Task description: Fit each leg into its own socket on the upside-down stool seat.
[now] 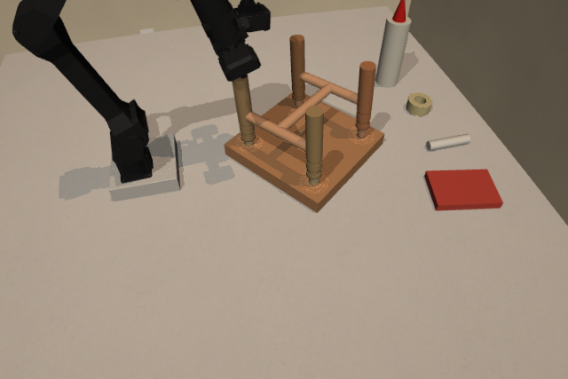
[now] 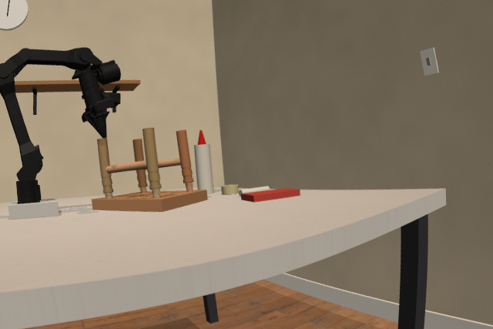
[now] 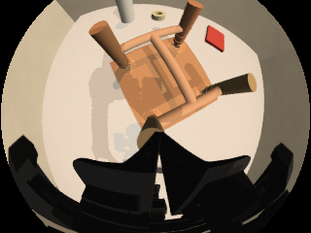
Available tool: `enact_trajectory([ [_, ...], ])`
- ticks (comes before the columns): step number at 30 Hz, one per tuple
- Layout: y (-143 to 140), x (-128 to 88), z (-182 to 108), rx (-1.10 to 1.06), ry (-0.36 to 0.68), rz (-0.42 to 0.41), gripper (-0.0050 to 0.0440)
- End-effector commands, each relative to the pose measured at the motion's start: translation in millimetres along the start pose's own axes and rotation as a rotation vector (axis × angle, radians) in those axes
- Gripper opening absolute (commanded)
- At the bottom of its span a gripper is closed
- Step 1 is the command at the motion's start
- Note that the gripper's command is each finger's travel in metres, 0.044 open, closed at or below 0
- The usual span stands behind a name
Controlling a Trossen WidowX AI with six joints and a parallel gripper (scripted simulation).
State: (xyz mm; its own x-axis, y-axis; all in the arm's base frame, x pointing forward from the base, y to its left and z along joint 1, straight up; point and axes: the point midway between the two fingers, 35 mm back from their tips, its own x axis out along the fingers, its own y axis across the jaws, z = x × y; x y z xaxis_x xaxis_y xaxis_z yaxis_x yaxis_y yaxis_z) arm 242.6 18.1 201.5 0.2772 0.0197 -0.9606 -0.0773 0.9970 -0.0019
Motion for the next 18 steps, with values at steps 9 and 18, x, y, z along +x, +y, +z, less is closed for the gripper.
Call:
enact_trajectory([
  [9, 1.2, 16.0, -3.6, -0.003, 0.027, 0.007, 0.0000],
  [18, 1.2, 12.3, -2.2, -0.003, 0.024, 0.007, 0.0000],
])
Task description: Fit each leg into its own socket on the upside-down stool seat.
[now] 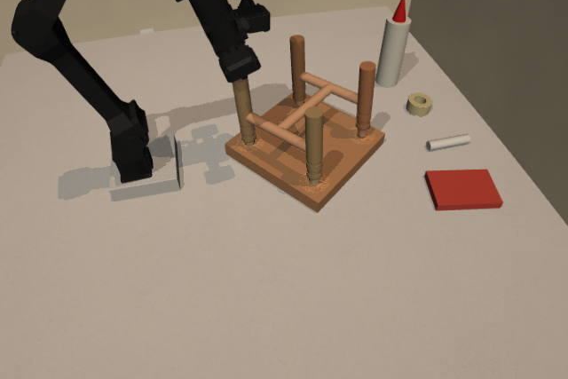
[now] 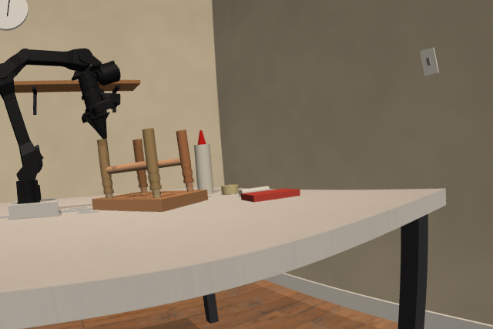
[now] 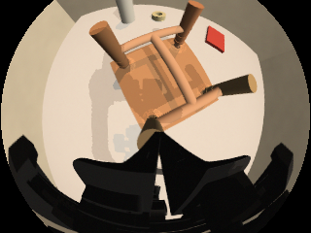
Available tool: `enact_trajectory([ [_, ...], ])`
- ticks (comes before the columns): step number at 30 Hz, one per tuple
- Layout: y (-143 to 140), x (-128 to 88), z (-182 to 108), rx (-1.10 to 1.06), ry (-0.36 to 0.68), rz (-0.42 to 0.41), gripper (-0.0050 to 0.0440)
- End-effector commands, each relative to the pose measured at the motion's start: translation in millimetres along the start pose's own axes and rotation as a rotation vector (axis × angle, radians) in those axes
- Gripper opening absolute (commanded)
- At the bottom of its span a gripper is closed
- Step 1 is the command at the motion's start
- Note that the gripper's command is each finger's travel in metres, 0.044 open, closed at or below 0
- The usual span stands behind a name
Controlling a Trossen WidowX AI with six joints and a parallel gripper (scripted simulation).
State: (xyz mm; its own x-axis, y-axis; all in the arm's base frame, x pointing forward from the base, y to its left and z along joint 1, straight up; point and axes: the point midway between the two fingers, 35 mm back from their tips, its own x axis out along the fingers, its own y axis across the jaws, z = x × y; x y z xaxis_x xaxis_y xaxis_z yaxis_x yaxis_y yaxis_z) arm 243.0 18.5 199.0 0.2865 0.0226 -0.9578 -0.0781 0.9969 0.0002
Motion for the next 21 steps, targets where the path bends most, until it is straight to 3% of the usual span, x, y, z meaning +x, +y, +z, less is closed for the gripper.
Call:
enact_trajectory([
  [1, 0.8, 9.8, -2.0, -0.002, 0.034, 0.005, 0.0000],
  [21, 0.9, -16.8, 6.2, -0.001, 0.009, 0.006, 0.0000],
])
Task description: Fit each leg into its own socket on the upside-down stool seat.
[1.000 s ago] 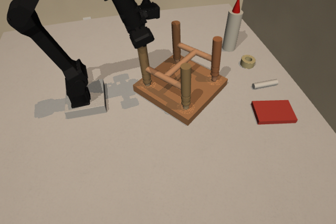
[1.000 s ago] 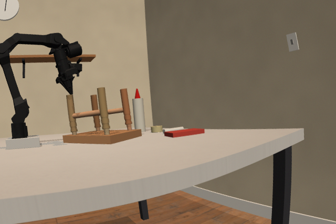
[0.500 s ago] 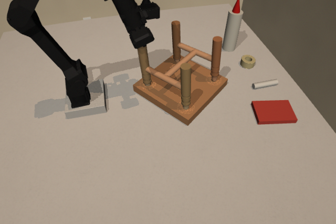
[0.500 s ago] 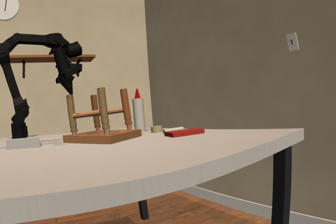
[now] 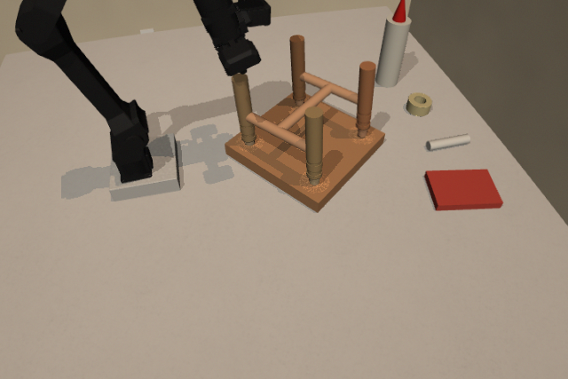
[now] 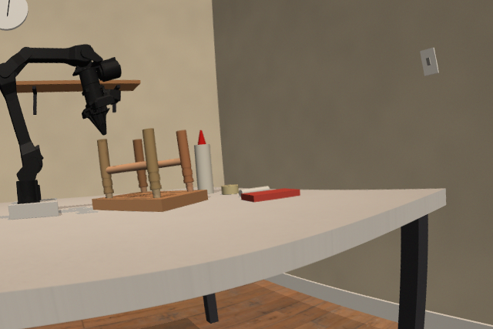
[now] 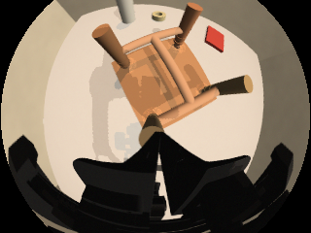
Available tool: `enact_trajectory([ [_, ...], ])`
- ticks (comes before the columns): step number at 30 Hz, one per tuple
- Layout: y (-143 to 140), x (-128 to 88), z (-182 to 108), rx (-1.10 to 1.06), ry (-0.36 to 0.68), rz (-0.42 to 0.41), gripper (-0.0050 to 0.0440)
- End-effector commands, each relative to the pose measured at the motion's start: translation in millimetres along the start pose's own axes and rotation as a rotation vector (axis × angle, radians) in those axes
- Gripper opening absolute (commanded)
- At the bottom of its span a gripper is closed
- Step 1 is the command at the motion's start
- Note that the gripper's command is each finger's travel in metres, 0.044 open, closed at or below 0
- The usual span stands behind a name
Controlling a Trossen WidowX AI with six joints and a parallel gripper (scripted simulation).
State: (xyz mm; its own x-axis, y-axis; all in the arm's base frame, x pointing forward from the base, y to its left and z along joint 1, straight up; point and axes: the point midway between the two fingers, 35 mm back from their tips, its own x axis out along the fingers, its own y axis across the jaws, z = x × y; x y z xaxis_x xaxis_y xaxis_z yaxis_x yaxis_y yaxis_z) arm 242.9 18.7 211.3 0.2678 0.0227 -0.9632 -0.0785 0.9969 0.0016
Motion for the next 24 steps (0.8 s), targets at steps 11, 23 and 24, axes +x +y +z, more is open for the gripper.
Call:
enact_trajectory([
  [11, 5.7, -14.1, 17.9, -0.019, -0.009, 0.010, 0.0000],
  [23, 53.6, -5.6, 114.5, -0.145, 0.008, 0.044, 0.0000],
  [24, 59.7, -2.5, 122.9, -0.158, 0.010, 0.047, 0.0000],
])
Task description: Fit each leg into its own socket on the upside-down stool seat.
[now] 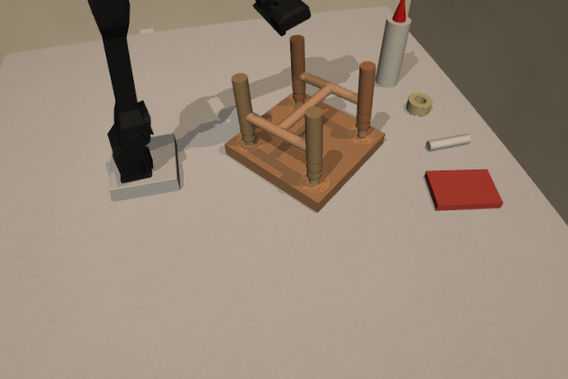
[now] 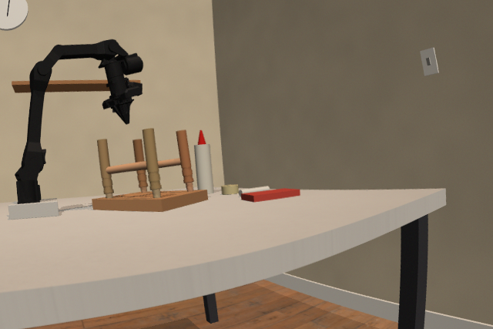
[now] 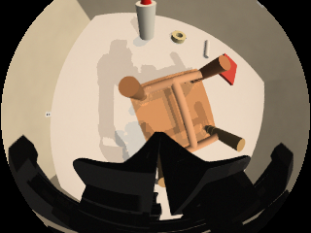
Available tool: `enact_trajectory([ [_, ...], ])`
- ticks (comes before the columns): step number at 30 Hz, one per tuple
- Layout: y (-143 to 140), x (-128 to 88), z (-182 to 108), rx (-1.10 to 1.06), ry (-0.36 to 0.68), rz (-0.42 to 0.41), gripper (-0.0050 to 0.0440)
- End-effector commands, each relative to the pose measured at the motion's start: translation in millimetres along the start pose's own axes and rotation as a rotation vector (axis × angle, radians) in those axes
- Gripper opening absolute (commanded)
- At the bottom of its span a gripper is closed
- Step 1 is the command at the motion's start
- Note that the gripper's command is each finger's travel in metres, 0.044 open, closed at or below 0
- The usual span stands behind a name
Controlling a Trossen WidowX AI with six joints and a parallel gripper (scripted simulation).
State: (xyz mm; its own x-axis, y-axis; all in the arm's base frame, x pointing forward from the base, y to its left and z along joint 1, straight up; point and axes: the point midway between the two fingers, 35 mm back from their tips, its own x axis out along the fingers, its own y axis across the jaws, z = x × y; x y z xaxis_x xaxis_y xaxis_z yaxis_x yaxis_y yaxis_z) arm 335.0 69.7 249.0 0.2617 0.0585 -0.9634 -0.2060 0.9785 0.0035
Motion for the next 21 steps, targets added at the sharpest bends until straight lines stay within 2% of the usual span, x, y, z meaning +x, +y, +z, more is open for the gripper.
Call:
enact_trajectory([
  [1, 18.2, 12.1, 31.1, -0.047, 0.010, 0.015, 0.0000],
  [4, 34.0, 24.2, 54.0, -0.082, 0.015, 0.024, 0.0000],
  [6, 37.8, 27.4, 58.8, -0.090, 0.016, 0.026, 0.0000],
  [14, 37.8, 29.3, 58.3, -0.090, 0.016, 0.026, 0.0000],
  [21, 37.7, 49.8, 50.7, -0.090, 0.016, 0.026, 0.0000],
])
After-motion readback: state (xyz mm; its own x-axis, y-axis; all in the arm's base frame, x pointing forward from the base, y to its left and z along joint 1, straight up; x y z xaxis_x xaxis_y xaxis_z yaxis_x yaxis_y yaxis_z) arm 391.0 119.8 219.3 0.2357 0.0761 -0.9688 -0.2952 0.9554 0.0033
